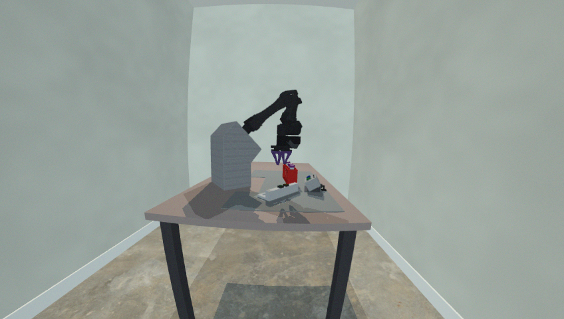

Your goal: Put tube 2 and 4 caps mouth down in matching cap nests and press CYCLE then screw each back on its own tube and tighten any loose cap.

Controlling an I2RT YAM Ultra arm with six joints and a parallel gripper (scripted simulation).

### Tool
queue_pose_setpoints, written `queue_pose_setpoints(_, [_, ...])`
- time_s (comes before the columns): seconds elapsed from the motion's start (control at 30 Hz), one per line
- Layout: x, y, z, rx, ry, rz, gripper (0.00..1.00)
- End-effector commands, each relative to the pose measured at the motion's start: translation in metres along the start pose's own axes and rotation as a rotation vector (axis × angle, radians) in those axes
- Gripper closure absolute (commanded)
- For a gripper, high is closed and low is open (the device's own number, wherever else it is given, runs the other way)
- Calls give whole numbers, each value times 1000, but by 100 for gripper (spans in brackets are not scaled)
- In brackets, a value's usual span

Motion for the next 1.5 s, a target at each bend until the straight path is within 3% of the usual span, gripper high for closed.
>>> queue_pose_setpoints(0.0, [6,22,8,-262,-18,-10,51])
queue_pose_setpoints(0.2, [6,43,21,-506,-16,-12,51])
queue_pose_setpoints(0.27, [6,43,21,-506,-16,-12,51])
queue_pose_setpoints(0.33, [6,58,30,-662,-15,-14,51])
queue_pose_setpoints(0.6, [6,86,48,-983,-13,-17,51])
queue_pose_setpoints(1.0, [6,156,91,-983,-11,-18,51])
queue_pose_setpoints(1.47, [7,155,89,-983,-11,-18,51])
Point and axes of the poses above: the point where the finger pads meet when closed, its own x axis back along the fingers, its own y axis across the jaws, z = x × y, the point moved 4 cm from there along x, back along the fingers, and after that the axes turned 7 degrees about -x, right-handed, at the moved point
